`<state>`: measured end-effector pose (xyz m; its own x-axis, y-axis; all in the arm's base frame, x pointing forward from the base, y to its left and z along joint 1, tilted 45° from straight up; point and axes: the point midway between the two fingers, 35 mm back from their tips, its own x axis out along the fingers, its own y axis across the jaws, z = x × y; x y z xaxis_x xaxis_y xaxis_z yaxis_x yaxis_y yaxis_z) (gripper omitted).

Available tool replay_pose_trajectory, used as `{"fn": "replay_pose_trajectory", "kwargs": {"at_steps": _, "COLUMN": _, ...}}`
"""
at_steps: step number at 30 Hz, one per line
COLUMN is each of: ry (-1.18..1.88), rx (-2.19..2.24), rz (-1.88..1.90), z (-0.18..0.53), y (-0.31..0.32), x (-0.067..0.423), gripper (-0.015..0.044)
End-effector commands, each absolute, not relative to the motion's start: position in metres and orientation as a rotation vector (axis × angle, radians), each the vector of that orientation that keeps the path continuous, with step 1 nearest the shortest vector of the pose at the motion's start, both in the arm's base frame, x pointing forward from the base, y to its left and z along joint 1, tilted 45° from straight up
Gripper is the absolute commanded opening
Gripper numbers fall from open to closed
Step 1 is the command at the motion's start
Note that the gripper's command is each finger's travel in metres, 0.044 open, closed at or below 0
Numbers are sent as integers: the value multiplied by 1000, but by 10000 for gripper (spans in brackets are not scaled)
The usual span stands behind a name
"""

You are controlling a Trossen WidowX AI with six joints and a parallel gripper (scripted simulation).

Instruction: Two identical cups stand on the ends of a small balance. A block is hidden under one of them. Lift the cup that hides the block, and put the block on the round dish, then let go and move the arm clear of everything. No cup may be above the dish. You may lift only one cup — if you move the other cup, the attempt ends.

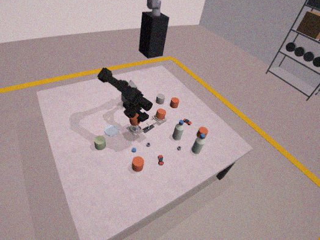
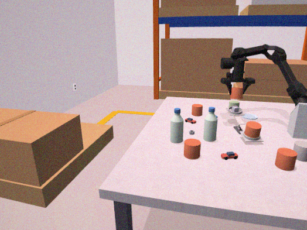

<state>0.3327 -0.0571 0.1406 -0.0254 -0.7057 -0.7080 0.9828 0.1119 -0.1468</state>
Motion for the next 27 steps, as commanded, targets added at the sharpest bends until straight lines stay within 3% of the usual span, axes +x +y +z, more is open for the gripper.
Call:
{"fn": "replay_pose_trajectory", "kwargs": {"at_steps": 1, "ry": 755, "rx": 468, "rz": -1428, "z": 140, "y": -57, "x": 333, "gripper": 0}}
{"fn": "replay_pose_trajectory", "kwargs": {"at_steps": 21, "ry": 756, "rx": 468, "rz": -1428, "z": 140, "y": -58, "x": 333, "gripper": 0}}
{"fn": "replay_pose_trajectory", "kwargs": {"at_steps": 27, "ry": 797, "rx": 491, "rz": -1426, "z": 149, "y": -84, "x": 317, "gripper": 0}}
